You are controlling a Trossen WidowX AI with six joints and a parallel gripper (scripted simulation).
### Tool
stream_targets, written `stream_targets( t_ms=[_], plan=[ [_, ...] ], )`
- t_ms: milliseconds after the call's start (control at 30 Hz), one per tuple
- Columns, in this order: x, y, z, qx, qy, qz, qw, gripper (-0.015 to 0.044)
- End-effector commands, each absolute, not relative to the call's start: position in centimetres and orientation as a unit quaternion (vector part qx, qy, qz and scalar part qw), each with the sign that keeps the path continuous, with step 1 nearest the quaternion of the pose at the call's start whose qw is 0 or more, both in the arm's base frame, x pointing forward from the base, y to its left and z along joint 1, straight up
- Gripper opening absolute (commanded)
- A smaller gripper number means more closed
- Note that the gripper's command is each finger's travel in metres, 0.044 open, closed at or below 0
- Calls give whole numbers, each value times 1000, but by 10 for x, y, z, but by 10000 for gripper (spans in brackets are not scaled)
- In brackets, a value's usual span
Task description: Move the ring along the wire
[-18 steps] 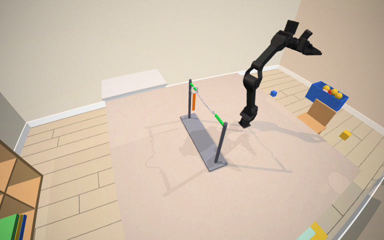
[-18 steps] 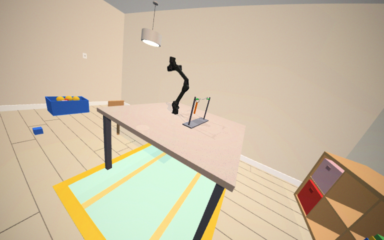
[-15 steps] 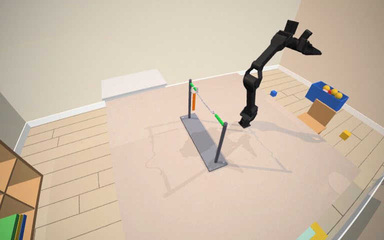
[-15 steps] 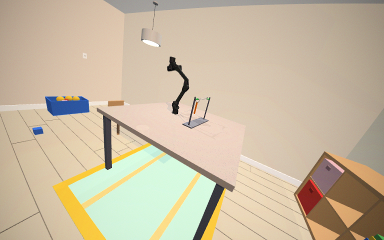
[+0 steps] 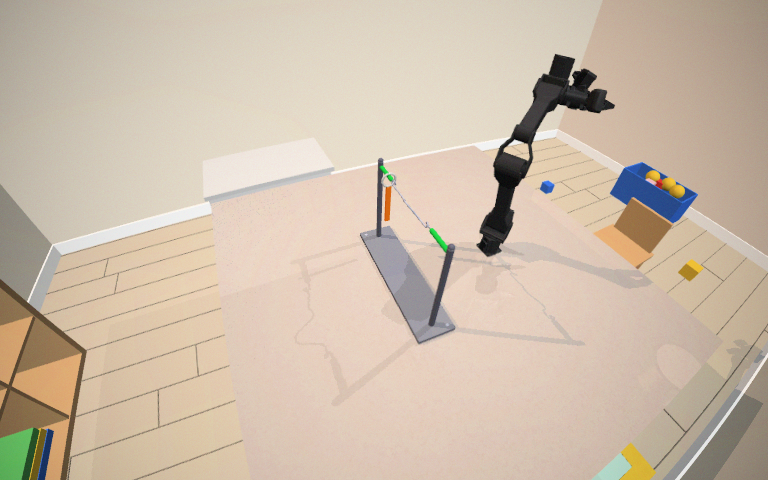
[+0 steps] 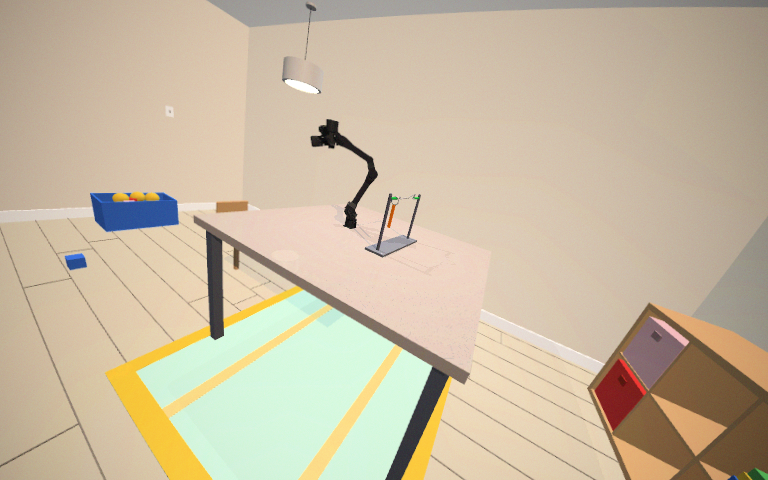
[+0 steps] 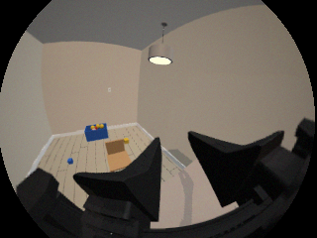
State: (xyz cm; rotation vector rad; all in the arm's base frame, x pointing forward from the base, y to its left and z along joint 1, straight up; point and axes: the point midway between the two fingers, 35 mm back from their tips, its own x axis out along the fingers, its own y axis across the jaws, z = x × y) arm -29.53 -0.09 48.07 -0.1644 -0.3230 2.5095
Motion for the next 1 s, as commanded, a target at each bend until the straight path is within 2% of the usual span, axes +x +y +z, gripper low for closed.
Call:
stream_targets(
  t_ms=[0,233,433,700,967],
  plan=[
    [-314,-51,458,-58,-131,971,193,160],
    [-321,-147,414,-47,-142,989,-3,160],
    [-294,-236,368,-35,-149,969,-193,160],
    [-213,-330,305,-20,-150,887,-435,160],
    [-96,-374,244,-5,-143,748,-649,160]
  ],
)
